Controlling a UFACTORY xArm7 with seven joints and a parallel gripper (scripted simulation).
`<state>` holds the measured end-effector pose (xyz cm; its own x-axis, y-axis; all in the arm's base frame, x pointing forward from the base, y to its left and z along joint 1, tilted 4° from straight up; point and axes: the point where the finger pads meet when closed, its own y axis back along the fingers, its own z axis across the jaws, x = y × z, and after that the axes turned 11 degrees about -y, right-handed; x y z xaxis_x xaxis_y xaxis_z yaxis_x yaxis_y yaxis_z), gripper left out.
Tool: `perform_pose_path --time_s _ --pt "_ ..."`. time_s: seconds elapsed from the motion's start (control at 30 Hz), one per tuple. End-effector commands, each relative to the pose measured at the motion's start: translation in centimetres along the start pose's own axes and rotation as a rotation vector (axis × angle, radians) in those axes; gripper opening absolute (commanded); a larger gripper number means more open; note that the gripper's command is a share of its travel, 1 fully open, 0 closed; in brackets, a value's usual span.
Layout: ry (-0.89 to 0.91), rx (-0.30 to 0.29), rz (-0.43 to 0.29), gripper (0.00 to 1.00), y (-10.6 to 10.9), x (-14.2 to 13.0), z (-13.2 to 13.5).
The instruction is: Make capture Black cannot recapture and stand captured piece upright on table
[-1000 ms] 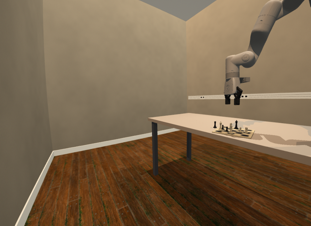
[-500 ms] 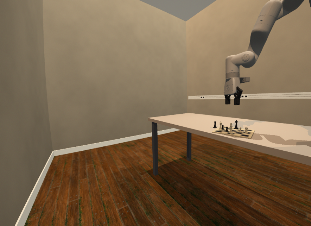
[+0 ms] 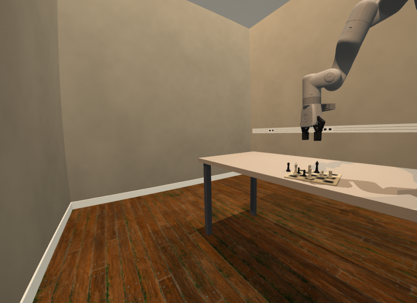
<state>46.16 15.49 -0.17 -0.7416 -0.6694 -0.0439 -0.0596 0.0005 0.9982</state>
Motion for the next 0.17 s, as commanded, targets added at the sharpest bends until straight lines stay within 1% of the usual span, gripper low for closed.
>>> perform_pose_path --time_s 0.0,0.13 --pt "0.000 0.001 -0.004 1.00 0.15 -0.16 -0.07" --pt "0.000 0.001 -0.004 1.00 0.15 -0.16 -0.07"
